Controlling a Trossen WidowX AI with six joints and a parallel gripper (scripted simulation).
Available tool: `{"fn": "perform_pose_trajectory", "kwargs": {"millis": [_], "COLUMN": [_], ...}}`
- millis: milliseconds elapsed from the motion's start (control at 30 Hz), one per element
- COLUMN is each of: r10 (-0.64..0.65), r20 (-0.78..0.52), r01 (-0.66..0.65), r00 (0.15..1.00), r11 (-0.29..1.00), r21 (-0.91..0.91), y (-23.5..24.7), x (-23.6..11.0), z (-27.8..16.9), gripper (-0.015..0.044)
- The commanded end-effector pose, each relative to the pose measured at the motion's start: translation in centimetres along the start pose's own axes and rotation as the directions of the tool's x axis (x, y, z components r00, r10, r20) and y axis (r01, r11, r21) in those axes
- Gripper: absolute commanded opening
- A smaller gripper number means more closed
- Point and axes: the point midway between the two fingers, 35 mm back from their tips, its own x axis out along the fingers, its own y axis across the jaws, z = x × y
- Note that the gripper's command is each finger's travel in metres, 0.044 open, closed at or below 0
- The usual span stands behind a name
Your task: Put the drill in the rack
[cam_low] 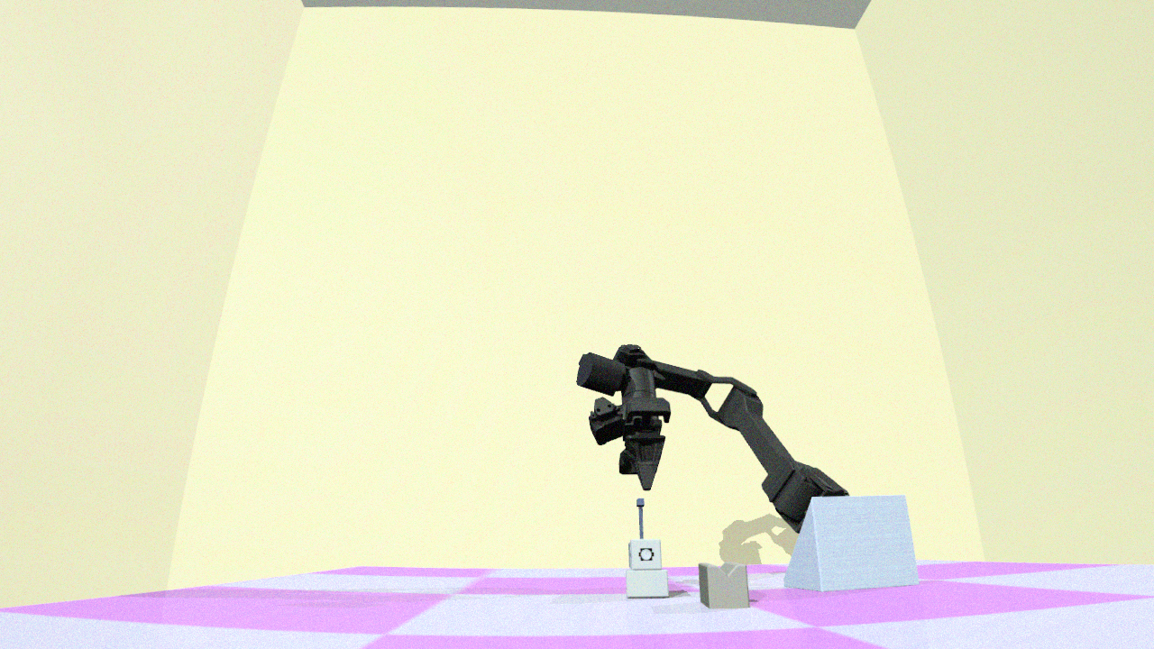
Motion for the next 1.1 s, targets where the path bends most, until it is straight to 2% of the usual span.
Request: {"fn": "perform_pose_trajectory", "kwargs": {"millis": [0,1067], "r10": [-0.035,-0.035], "r20": [0.019,0.020], "r01": [0.033,0.034], "r00": [0.999,0.999], "r11": [0.997,0.997], "r21": [0.075,0.075], "y": [-0.5,-1.1], "x": [0.0,1.4], "z": [0.9,0.8], "gripper": [0.0000,0.0000]}}
